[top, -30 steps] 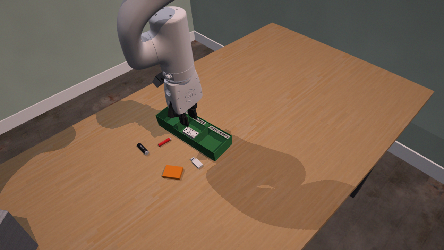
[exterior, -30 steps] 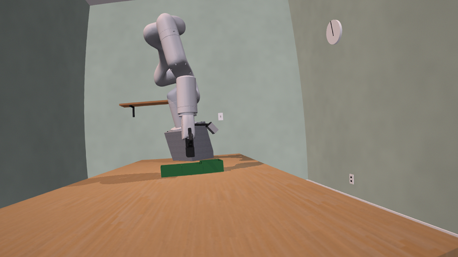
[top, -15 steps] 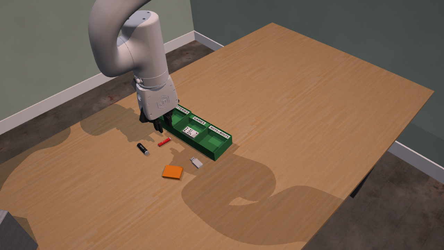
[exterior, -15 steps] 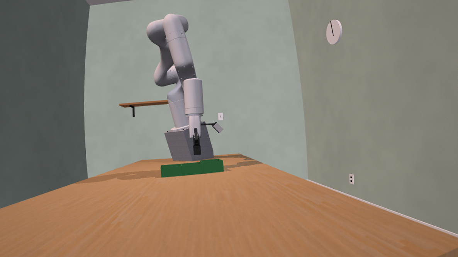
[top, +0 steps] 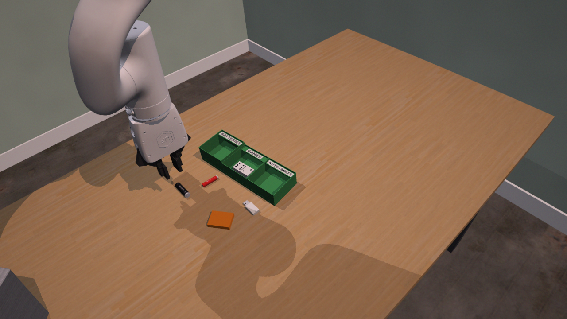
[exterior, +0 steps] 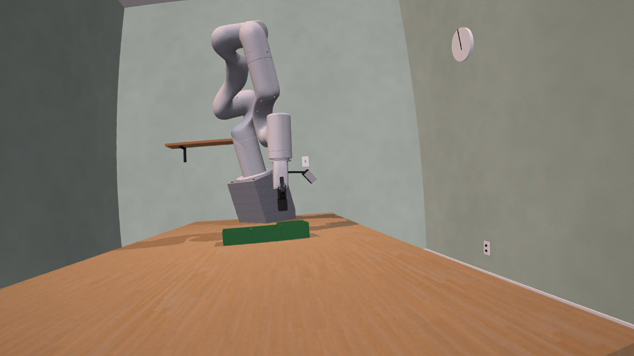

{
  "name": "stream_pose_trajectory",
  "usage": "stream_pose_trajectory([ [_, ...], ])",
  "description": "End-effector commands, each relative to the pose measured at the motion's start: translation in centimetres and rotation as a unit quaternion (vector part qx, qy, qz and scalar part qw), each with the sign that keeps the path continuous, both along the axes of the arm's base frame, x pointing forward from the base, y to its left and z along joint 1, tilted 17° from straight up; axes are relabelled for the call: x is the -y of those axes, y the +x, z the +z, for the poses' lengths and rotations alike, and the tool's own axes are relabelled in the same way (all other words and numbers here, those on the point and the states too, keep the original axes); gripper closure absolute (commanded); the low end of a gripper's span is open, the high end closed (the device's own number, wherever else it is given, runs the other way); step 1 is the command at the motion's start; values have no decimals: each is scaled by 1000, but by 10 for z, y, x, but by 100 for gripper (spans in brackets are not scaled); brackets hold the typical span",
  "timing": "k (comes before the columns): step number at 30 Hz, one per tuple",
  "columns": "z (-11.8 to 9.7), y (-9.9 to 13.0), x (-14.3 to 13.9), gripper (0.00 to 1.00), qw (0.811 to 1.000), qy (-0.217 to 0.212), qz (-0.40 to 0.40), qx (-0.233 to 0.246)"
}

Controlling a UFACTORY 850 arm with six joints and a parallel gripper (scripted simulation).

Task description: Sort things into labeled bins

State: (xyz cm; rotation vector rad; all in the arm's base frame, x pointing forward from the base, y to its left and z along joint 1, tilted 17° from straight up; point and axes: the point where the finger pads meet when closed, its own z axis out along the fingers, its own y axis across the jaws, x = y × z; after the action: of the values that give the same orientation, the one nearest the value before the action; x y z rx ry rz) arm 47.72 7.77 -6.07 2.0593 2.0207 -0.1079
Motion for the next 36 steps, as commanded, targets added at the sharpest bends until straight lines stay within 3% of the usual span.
stream_pose_trajectory([
  [1,0,-3,-2,72,999,7,5,34],
  [36,2,4,2,72,999,7,5,34],
])
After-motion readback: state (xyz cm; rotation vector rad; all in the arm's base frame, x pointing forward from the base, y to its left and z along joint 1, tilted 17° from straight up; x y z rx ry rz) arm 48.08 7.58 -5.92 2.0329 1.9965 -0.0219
